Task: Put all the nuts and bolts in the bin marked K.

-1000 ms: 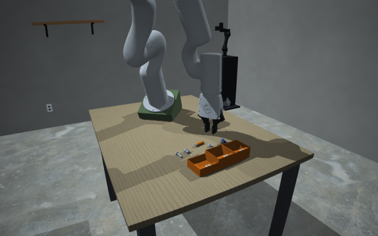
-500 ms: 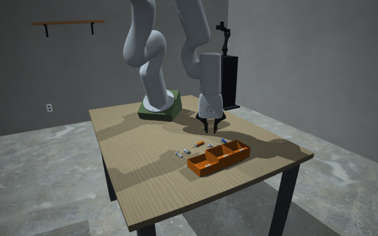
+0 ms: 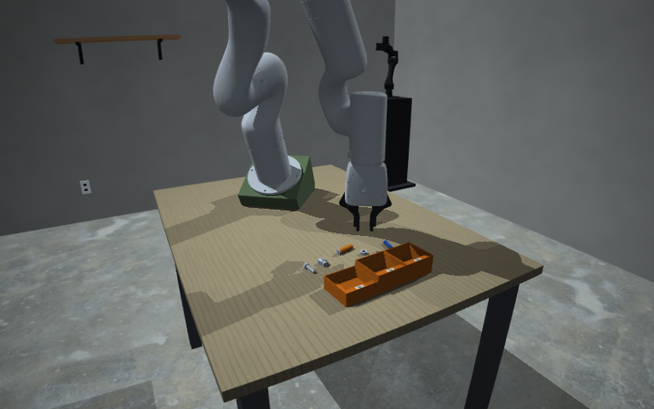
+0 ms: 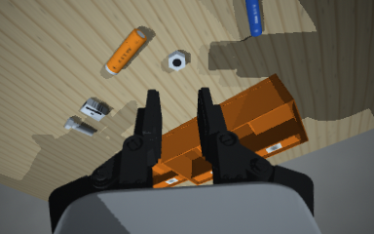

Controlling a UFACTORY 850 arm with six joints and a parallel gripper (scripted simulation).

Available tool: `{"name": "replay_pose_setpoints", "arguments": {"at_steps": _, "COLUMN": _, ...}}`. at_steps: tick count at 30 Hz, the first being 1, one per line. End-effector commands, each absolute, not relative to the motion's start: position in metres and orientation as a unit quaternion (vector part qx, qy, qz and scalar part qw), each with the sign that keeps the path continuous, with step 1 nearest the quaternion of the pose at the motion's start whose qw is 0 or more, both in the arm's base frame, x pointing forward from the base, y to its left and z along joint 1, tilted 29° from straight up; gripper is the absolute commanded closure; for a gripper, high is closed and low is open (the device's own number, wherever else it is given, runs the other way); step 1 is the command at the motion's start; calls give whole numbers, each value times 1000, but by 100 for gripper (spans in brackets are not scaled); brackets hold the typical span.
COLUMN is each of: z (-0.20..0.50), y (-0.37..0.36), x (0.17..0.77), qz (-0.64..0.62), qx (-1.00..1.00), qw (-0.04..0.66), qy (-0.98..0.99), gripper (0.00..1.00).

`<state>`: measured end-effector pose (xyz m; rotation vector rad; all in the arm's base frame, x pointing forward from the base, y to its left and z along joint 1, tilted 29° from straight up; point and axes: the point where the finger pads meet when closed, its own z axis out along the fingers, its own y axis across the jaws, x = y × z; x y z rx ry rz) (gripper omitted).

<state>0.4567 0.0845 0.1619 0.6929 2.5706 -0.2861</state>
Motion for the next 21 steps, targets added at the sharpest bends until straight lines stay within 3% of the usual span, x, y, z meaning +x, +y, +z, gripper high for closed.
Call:
{"name": "replay_pose_setpoints", "arguments": {"at_steps": 1, "z": 162, "y": 85, "x": 457, "qz": -104, "qx": 252, "qw": 230, "qy": 934, "gripper": 70}}
{"name": "replay_pose_setpoints", "arguments": {"at_steps": 21, "z": 155, "y": 83, "x": 460, "qz": -104, "qx": 252, "qw": 230, "qy": 934, "gripper": 70}}
